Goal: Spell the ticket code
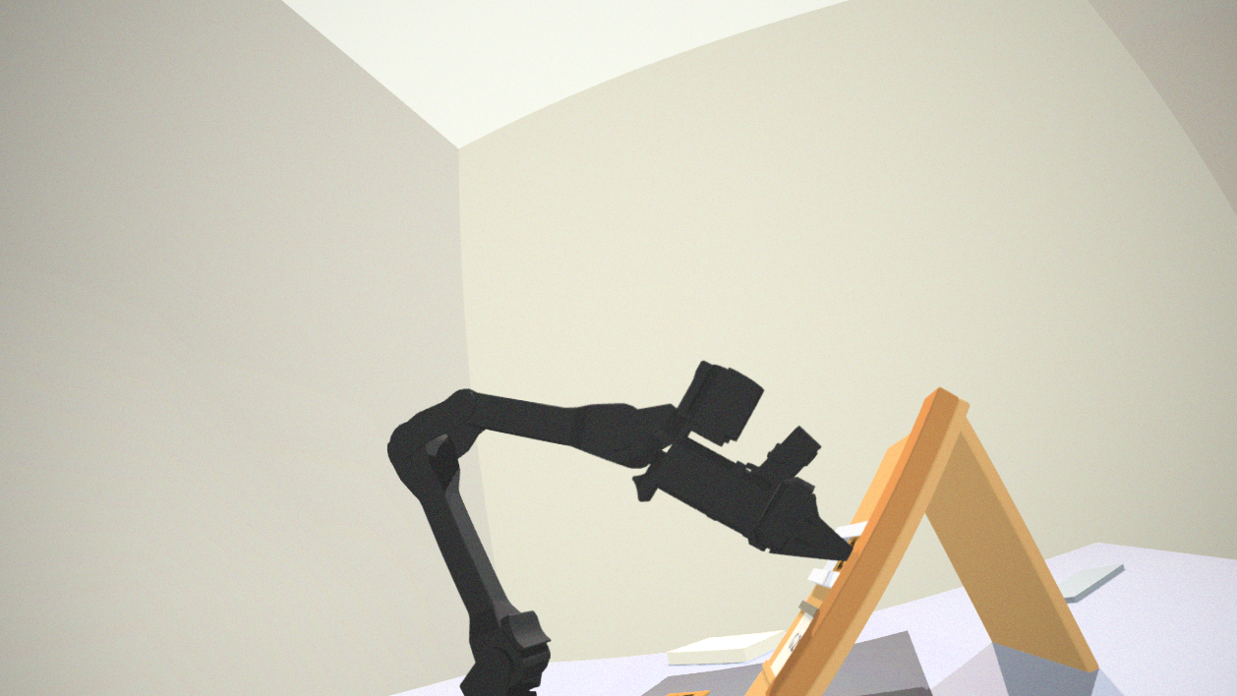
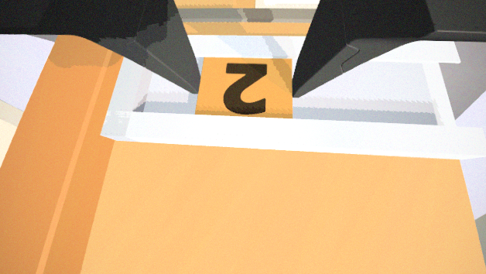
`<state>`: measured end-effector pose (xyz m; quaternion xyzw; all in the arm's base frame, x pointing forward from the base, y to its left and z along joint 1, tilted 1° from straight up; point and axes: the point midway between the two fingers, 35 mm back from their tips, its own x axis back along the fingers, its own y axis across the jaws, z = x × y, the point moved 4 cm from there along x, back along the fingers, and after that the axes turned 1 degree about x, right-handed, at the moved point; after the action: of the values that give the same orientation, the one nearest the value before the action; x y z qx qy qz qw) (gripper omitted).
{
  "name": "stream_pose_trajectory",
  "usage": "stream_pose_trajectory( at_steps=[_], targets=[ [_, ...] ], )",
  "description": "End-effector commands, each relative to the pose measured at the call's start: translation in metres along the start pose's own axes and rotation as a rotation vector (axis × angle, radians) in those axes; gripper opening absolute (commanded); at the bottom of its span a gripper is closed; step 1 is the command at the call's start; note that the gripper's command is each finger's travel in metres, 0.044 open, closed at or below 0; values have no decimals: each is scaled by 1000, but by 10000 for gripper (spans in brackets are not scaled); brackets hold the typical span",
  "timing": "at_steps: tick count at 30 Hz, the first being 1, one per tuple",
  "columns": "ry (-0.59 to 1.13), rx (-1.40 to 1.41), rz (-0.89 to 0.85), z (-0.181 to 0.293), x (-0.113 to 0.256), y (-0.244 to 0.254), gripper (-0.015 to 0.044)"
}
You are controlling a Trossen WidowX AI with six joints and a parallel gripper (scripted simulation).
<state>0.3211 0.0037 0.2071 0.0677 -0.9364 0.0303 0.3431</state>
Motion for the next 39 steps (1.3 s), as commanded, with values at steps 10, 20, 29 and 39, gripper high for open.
stream_pose_trajectory(
  at_steps=[10, 20, 29, 39],
  targets=[
    [0, 3, -3, 0, 0, -7, 0],
    [0, 3, -2, 0, 0, -13, 0],
    [0, 4, -2, 0, 0, -18, 0],
    [0, 4, -2, 0, 0, -25, 0]
  ],
)
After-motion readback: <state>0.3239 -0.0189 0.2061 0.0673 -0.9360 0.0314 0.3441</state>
